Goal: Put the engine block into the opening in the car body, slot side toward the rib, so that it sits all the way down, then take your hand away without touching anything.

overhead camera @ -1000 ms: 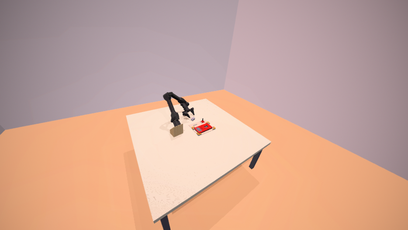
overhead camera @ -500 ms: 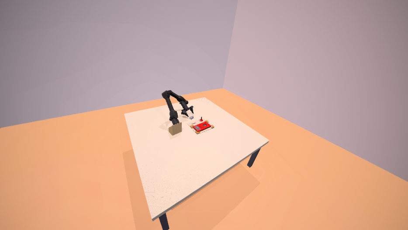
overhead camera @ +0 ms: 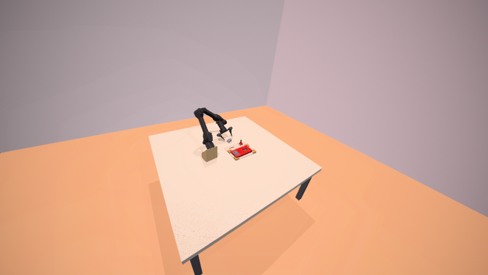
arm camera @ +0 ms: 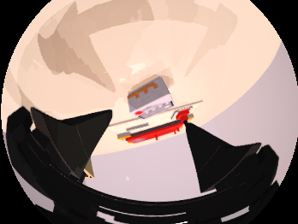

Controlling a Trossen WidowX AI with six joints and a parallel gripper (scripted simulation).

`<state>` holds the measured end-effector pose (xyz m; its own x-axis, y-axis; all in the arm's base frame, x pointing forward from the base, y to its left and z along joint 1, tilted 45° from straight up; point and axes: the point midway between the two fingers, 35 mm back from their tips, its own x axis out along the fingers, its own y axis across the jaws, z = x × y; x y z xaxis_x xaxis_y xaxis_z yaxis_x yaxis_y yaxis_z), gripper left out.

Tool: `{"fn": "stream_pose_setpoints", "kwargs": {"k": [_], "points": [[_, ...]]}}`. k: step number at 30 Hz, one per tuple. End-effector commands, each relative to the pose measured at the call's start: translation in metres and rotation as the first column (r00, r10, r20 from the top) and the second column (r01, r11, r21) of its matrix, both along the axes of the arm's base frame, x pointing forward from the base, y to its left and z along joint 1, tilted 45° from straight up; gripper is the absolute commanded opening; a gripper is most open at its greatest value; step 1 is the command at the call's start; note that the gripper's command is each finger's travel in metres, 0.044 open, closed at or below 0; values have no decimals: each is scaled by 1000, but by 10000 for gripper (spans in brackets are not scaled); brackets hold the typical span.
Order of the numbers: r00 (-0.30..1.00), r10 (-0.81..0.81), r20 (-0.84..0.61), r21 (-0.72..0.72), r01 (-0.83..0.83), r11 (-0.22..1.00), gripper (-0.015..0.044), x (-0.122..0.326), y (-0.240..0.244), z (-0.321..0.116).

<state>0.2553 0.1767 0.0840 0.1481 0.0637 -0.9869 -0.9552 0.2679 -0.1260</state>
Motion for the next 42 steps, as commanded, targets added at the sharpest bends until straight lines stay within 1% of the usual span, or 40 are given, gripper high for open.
{"fn": "stream_pose_setpoints", "kwargs": {"k": [1,10,19,25,31,42], "points": [[994,-104,-29,29,104,994,440,-1,-1,-2],[920,-375,-116,83,385,919,440,-1,-2,-4],[762,-610,-217,95,638,764,440,-2,-4,-6],[615,-736,-284,77,779,622,440,-1,-5,-7],[444,-827,-344,41,887,459,440,-1,-7,-8],[86,-905,-416,-60,991,122,440,1,-15,-8]]}}
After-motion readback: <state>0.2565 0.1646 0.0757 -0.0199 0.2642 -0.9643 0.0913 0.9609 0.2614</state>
